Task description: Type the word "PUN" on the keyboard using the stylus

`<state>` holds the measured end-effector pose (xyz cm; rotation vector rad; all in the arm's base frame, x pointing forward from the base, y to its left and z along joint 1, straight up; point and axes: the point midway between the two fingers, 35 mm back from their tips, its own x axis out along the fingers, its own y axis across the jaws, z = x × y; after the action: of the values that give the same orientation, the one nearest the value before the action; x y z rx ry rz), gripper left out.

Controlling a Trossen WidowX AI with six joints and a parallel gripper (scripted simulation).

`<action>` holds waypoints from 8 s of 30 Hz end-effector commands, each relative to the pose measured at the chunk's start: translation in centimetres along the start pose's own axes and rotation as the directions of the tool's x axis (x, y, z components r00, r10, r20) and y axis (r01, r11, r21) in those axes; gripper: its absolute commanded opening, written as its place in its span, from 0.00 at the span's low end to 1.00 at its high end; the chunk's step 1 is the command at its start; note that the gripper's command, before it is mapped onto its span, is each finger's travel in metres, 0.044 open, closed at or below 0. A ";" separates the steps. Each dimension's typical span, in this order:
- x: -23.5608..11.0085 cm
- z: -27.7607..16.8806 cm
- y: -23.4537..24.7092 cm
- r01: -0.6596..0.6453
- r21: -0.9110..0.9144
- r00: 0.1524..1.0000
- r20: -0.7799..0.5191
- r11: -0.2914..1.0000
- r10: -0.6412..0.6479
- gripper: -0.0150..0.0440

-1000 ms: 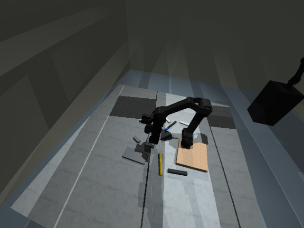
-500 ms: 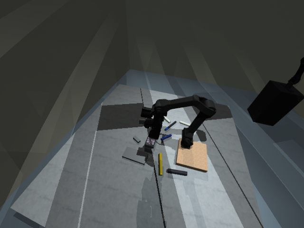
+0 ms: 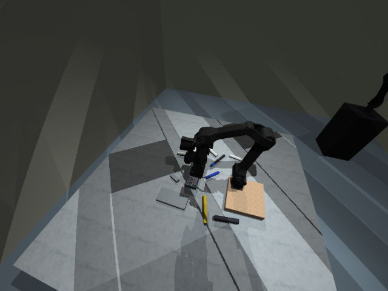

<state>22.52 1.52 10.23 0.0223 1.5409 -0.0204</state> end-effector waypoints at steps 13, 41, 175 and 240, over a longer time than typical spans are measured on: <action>1.2 -1.6 -1.4 0.113 0.502 0.993 -0.085 0.858 -0.081 0.51; 3.5 -7.7 -6.2 0.005 0.696 0.862 -0.367 -0.718 -0.349 0.51; 4.5 -4.5 -0.5 0.479 0.809 0.873 -0.398 -0.341 0.281 0.25; 3.8 4.9 1.8 0.002 1.000 0.507 0.003 -0.005 0.862 0.39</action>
<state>27.57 3.17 6.74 1.9489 1.8762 -0.5055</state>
